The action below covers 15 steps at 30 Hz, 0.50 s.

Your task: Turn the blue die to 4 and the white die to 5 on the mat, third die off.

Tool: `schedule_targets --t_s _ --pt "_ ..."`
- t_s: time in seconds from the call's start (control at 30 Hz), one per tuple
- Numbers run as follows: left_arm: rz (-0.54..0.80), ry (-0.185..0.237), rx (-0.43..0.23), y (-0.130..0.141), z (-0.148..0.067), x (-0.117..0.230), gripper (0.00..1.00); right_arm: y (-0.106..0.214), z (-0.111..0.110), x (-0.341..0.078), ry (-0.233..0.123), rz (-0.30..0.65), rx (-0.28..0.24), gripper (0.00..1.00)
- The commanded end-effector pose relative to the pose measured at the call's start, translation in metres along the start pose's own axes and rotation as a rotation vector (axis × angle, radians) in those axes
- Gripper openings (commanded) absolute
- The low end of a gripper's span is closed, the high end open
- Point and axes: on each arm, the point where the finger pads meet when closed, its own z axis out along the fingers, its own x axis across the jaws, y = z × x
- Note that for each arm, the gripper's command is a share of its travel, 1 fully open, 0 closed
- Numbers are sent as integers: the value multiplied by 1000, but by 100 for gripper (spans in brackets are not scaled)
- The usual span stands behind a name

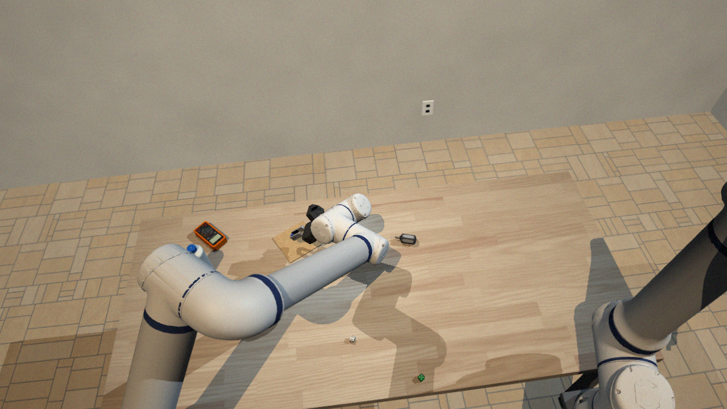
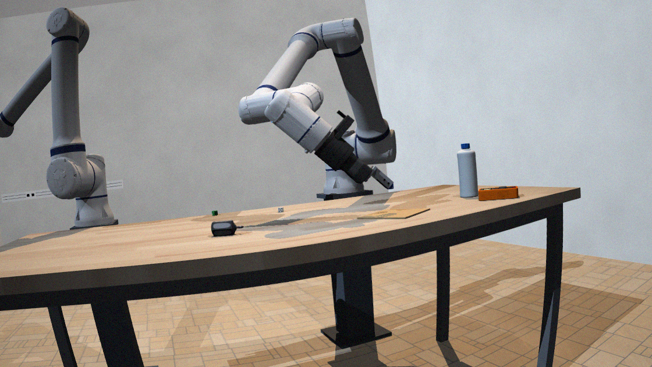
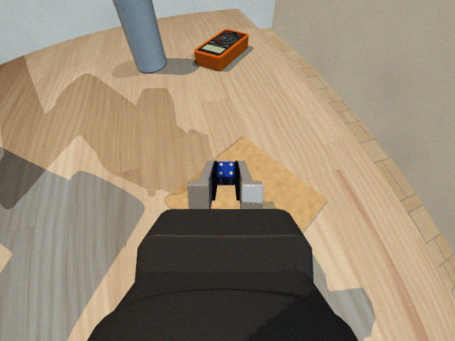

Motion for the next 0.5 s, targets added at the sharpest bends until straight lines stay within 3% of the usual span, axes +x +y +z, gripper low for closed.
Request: schedule_targets --t_s 0.0,0.47 --pt "-1 1 -1 3 3 1 34 1 -1 0 0 0 -2 100" --pt "-1 1 -1 18 17 1 34 1 -1 0 0 0 -2 100"
